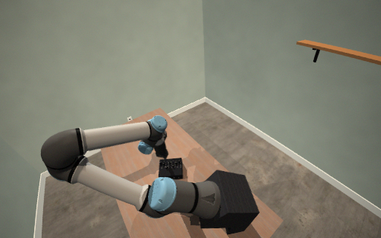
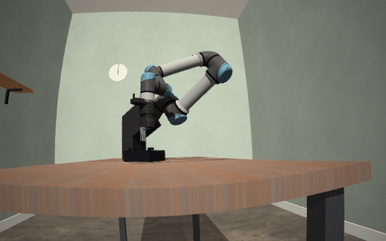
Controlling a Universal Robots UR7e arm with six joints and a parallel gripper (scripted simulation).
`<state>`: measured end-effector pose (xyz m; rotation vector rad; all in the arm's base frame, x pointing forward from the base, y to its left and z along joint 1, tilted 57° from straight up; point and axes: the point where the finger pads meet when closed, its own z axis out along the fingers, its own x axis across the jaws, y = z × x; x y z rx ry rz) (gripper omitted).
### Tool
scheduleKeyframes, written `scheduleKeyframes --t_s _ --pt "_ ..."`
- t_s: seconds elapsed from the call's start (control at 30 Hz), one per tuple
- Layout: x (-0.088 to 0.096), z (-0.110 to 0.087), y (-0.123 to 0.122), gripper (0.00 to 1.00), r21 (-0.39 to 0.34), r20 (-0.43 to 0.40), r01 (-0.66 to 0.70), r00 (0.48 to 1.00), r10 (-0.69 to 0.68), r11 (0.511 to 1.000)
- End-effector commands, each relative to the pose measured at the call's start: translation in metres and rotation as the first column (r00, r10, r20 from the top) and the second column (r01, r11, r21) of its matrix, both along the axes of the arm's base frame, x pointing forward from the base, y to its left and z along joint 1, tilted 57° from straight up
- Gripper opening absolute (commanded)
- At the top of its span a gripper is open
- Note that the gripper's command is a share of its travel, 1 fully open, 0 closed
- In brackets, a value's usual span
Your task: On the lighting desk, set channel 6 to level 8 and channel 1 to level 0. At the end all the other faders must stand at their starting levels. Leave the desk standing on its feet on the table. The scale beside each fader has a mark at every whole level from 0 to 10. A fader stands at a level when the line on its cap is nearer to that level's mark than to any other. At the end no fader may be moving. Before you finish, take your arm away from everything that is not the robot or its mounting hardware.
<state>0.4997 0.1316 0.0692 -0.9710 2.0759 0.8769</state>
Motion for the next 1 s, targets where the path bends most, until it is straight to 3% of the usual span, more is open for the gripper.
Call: scheduleKeyframes --t_s 0.0,0.23,0.47,0.97 --pt "0.0013 0.0055 0.0030 0.00 -0.029 0.087 -0.066 0.994 0.068 0.997" --pt "0.0020 0.0113 0.0068 0.00 -0.069 0.173 -0.124 0.976 0.134 0.990" --pt "0.0022 0.0137 0.0084 0.00 -0.087 0.208 -0.146 0.965 0.161 0.985" --pt "0.0023 0.0153 0.0095 0.00 -0.099 0.231 -0.161 0.956 0.180 0.982"
